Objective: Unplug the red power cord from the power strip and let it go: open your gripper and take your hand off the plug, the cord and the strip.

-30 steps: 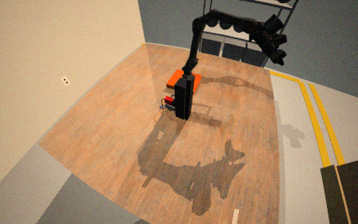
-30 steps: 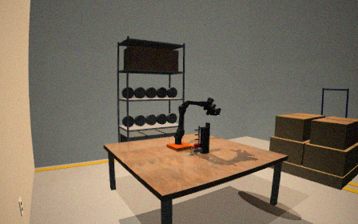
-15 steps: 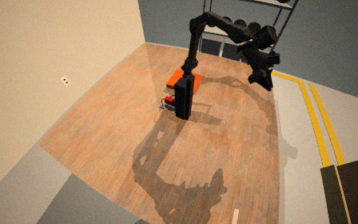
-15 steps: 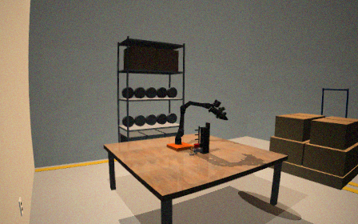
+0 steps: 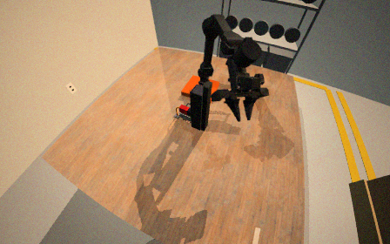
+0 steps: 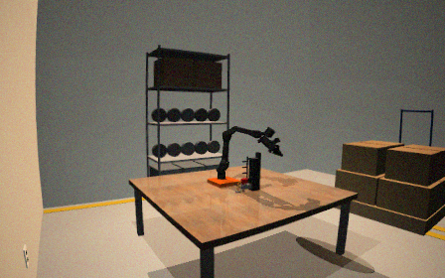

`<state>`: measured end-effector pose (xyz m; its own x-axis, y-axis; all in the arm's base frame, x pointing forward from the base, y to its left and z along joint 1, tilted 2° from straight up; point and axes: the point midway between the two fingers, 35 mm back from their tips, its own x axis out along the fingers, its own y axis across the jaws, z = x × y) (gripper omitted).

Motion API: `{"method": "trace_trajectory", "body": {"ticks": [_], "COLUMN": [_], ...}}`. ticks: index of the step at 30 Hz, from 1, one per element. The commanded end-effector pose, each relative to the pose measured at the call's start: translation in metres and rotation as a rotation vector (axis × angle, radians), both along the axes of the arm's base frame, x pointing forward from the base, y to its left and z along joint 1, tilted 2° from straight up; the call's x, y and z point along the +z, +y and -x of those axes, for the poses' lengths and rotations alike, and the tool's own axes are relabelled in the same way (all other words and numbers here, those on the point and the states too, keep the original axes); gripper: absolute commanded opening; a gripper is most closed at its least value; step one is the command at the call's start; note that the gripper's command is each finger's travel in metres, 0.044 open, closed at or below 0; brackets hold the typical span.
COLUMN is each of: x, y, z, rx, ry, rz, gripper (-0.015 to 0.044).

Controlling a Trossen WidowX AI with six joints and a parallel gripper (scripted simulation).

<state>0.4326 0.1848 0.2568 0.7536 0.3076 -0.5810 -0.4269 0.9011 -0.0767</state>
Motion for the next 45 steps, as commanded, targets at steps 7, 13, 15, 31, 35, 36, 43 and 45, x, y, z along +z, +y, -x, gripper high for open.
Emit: {"method": "trace_trajectory", "body": {"ticks": [7,13,15,31,35,36,43,45], "x": [-0.022,-0.049,-0.061,-0.153,-0.156,-0.156,-0.156,-0.156], "y": [-0.145,-0.199,-0.212,-0.285,-0.287,-0.287,-0.287,-0.287], "z": [-0.029,-0.016,-0.007,0.129,0.138,0.138,0.138,0.137], "rx": [-0.39,-0.636,-0.742,-2.012,-2.098,-2.098,-2.098,-2.098], "ry": [0.063,0.205,0.273,0.833,0.851,0.851,0.851,0.85], "rz": [-0.019,-0.21,-0.285,-0.822,-0.84,-0.84,-0.84,-0.84], "gripper": [0.016,0.016,0.016,0.016,0.016,0.016,0.016,0.016]}}
